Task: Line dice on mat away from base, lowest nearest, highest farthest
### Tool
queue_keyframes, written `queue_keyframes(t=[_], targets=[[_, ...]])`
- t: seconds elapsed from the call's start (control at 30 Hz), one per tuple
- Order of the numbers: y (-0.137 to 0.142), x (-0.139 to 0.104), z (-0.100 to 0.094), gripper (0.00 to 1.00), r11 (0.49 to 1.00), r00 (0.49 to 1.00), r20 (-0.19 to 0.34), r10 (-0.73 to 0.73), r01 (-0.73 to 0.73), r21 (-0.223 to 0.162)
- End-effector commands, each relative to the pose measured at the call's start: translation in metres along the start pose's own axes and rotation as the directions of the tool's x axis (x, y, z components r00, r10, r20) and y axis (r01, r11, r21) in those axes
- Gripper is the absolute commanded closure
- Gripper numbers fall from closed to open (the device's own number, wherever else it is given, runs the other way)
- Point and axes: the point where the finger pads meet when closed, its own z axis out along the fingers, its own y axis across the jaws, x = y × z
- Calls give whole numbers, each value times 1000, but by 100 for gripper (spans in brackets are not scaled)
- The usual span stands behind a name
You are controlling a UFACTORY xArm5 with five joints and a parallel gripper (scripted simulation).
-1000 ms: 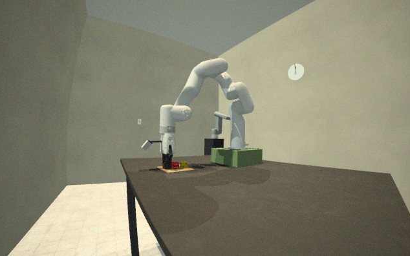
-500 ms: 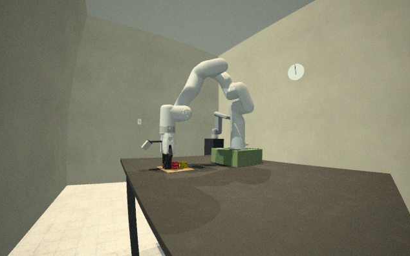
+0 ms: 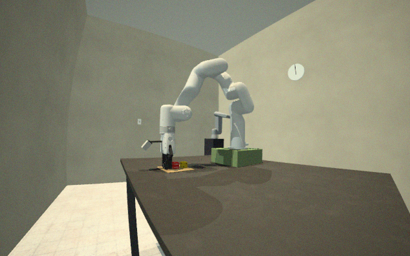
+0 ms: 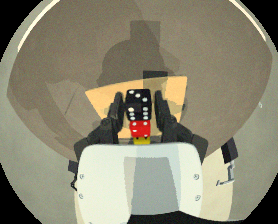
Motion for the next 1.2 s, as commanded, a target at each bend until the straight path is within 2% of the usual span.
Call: queue_keyframes(t=[0.0,0.23,0.37,0.5,0.73,0.8,1.0,1.17], targets=[[0,1,-1,53,1000,1000,-4,0,0,0],[0,1,-2,53,1000,1000,-4,0,0,0],[0,1,-8,53,1000,1000,-4,0,0,0],[0,1,-23,53,1000,1000,-4,0,0,0],[0,1,-61,53,1000,1000,-4,0,0,0],[0,1,-61,53,1000,1000,-4,0,0,0],[0,1,-85,53,1000,1000,-4,0,0,0],[0,1,-91,53,1000,1000,-4,0,0,0]])
